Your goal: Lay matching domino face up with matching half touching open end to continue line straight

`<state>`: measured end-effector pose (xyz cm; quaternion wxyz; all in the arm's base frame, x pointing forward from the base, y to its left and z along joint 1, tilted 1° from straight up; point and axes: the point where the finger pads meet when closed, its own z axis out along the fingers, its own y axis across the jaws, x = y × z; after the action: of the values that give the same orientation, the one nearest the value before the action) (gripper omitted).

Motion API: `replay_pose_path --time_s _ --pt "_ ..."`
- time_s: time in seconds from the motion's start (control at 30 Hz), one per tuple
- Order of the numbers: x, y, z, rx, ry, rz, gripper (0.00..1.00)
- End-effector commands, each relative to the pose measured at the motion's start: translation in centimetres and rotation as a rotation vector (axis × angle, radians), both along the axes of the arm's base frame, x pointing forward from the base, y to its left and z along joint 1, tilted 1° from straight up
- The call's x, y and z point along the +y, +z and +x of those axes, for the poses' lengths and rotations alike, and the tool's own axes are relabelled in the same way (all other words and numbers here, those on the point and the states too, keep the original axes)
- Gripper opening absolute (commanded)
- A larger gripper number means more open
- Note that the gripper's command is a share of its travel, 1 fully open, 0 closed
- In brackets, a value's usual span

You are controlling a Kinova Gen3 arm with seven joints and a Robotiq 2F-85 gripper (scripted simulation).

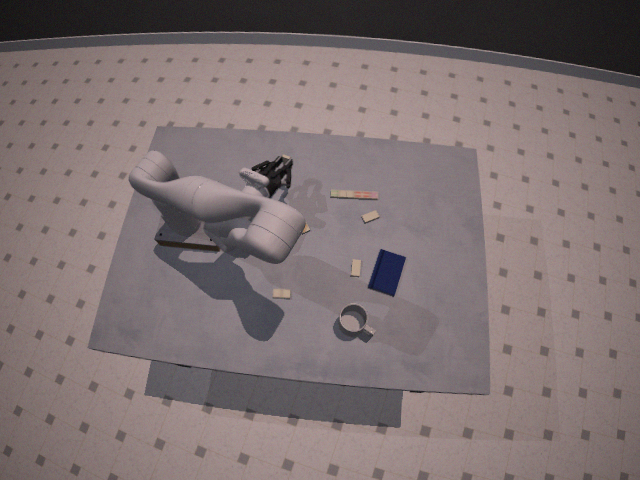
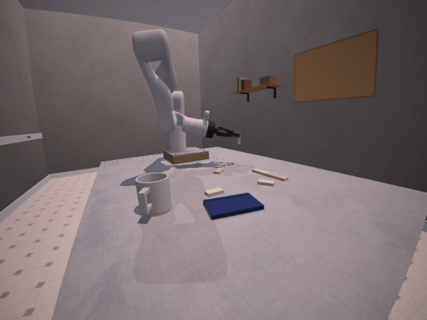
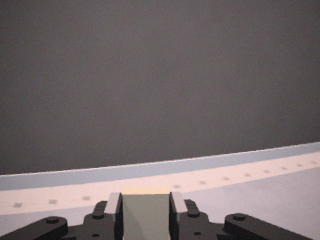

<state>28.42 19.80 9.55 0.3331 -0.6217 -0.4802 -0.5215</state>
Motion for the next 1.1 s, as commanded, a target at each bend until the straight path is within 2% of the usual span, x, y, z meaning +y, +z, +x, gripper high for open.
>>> replay_pose_path --time_s 0.0,0.4,1.07 --pt "0.00 0.13 0.00 0.019 -0.041 0.044 0.29" --pt "-0.08 0.12 0.05 0.047 -0.087 0.089 0.29" --pt "-0.09 0.11 0.06 0.050 -0.092 0.093 0.29"
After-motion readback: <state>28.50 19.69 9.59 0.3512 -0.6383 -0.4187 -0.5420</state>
